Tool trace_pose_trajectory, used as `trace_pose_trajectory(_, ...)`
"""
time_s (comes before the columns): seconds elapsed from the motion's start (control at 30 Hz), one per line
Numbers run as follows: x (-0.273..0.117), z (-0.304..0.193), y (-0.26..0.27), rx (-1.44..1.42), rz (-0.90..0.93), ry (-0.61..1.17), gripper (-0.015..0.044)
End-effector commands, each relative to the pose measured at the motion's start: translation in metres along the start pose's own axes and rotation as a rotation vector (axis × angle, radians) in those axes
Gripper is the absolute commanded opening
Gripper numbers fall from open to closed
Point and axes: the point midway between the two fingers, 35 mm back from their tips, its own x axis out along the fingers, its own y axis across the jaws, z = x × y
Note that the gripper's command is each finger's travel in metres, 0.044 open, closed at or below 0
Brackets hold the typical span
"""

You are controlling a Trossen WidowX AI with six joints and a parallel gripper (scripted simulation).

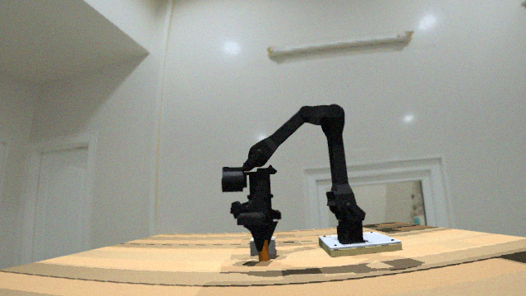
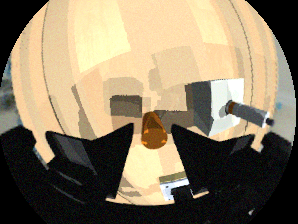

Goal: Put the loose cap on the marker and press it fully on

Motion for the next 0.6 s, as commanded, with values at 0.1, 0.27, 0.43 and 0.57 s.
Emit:
trace_pose_trajectory(0.1,0.0106,-0.001,0.0003,0.003,0.004,0.0,0.0236)
trace_pose_trajectory(0.27,0.0127,-0.0014,0.0005,0.003,0.004,0.0,0.0183)
trace_pose_trajectory(0.43,0.0127,-0.0014,0.0005,0.003,0.004,0.0,0.0111)
trace_pose_trajectory(0.57,0.0127,-0.0014,-0.0003,0.003,0.003,0.0,0.0084)
